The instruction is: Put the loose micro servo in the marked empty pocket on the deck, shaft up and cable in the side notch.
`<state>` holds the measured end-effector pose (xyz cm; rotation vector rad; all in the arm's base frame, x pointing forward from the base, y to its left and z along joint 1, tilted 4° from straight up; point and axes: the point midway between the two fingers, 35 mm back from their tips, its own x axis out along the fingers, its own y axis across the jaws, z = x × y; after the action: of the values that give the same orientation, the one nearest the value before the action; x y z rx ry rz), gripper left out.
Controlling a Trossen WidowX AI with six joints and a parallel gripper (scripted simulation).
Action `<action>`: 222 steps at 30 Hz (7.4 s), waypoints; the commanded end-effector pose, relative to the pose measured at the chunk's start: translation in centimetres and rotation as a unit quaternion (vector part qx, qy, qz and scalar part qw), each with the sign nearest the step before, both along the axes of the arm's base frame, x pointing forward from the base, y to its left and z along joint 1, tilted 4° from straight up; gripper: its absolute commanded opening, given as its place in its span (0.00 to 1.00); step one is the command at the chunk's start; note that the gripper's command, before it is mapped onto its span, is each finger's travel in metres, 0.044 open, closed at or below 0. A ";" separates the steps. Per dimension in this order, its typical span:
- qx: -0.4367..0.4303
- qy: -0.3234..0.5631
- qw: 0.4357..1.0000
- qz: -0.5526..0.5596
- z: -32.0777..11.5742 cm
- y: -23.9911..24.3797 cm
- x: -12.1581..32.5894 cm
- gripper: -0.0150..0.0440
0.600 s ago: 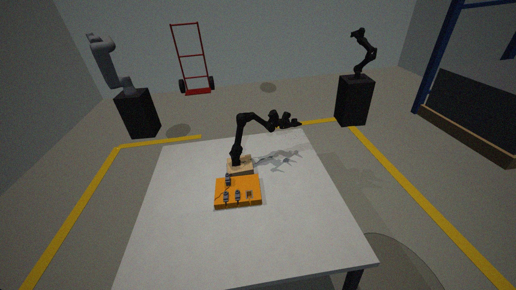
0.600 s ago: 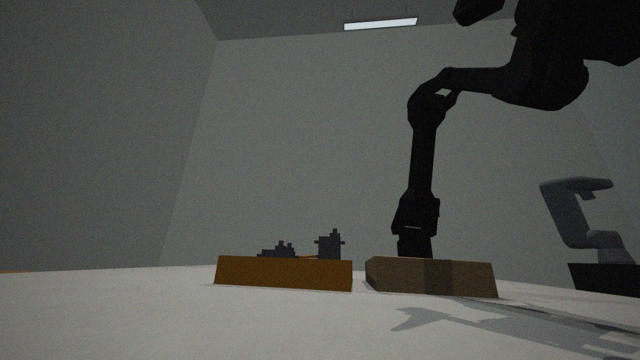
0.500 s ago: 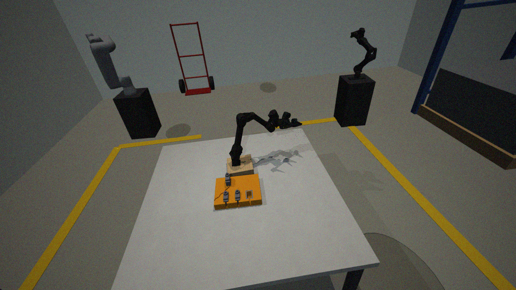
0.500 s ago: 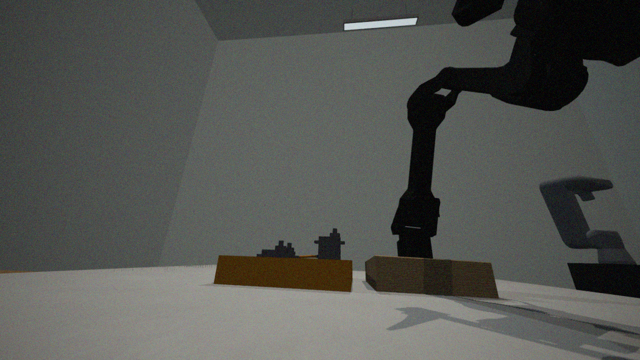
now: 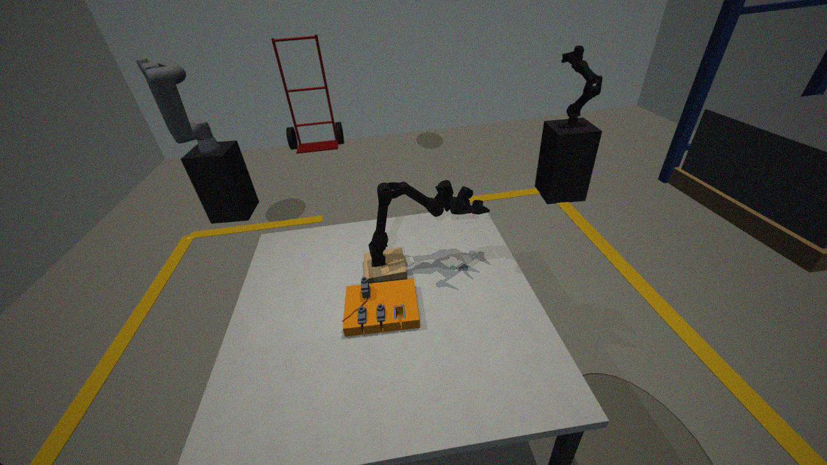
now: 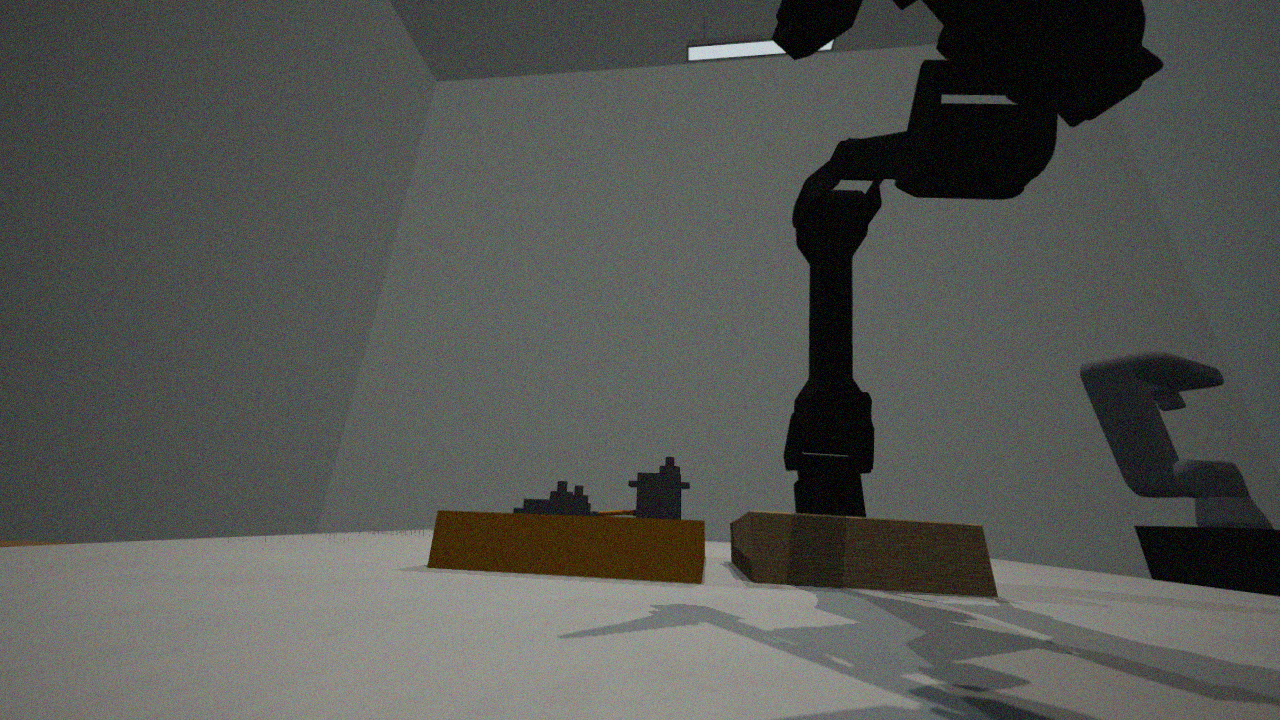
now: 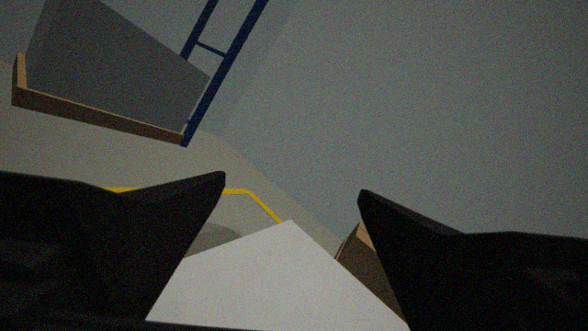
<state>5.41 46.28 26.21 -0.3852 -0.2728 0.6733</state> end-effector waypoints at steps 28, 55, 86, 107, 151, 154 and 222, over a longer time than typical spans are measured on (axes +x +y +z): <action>-0.214 0.108 0.959 -0.153 -5.4 -10.9 23.9 1.00; -0.299 0.379 0.827 -0.287 -11.6 -33.4 30.3 1.00; -0.140 0.721 0.567 -0.373 -13.3 -50.4 17.1 1.00; -0.134 0.727 0.561 -0.373 -16.4 -50.6 16.8 1.00; -0.134 0.727 0.560 -0.373 -14.9 -50.5 16.2 0.25; -0.134 0.727 0.560 -0.373 -14.9 -50.5 16.1 0.25; -0.130 0.728 0.563 -0.370 -15.5 -36.6 23.6 0.25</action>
<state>27.74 9.60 10.53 -0.0781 1.5674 -0.0065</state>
